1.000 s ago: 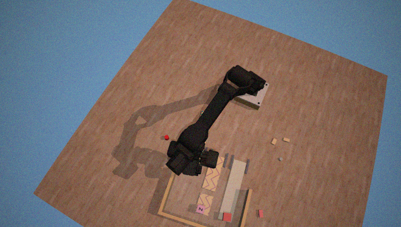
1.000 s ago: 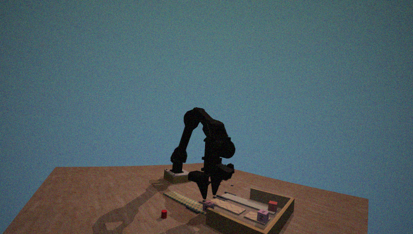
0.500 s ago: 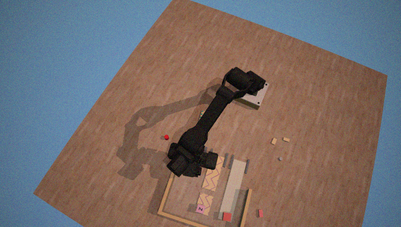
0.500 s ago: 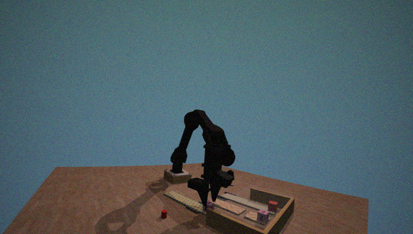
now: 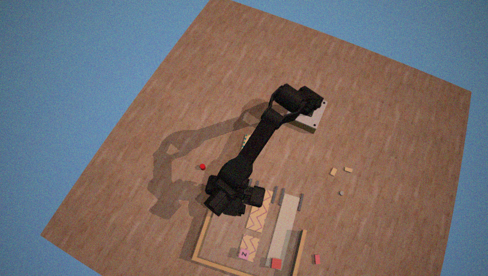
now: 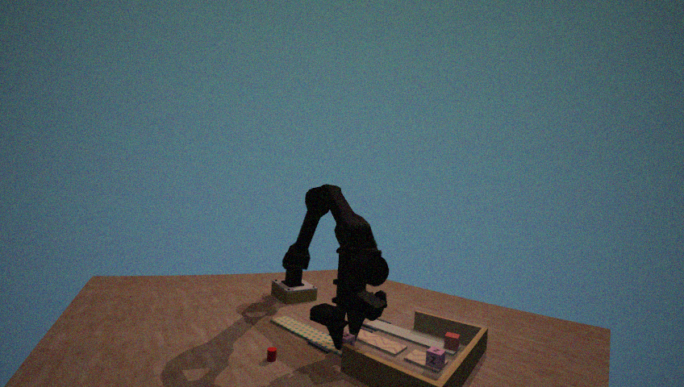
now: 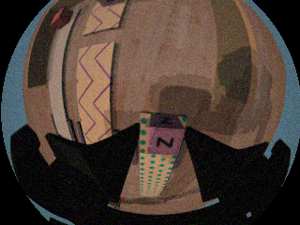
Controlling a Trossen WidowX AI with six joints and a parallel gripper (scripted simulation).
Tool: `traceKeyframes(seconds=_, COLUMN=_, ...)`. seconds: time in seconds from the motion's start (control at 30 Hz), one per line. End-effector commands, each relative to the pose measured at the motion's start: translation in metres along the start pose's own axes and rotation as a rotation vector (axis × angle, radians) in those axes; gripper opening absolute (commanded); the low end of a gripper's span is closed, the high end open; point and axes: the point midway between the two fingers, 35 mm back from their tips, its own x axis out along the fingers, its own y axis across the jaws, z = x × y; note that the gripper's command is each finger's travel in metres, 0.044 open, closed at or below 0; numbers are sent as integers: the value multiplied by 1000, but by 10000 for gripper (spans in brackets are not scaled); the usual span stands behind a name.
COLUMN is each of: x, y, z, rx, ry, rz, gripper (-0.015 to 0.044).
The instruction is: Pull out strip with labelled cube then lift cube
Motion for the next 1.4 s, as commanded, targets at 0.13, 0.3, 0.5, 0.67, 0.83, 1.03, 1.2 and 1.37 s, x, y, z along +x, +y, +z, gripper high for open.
traceKeyframes(seconds=0.13, x=1, y=0, z=0, rx=0, ry=2, rz=1, gripper=171)
traceKeyframes(seconds=0.3, x=1, y=0, z=0, rx=0, ry=2, rz=1, gripper=118)
traceKeyframes(seconds=0.5, x=0, y=0, z=-1, rx=0, ry=2, rz=1, gripper=20)
traceKeyframes(seconds=0.67, x=-12, y=7, z=-15, rx=1, ry=5, rz=0, gripper=0)
traceKeyframes(seconds=0.83, x=-26, y=14, z=-32, rx=3, ry=8, rz=0, gripper=0)
traceKeyframes(seconds=1.03, x=-40, y=24, z=-53, rx=5, ry=12, rz=-1, gripper=0)
traceKeyframes(seconds=1.2, x=-41, y=25, z=-55, rx=5, ry=12, rz=-1, gripper=0)
traceKeyframes(seconds=1.37, x=-42, y=31, z=-69, rx=5, ry=13, rz=0, gripper=0)
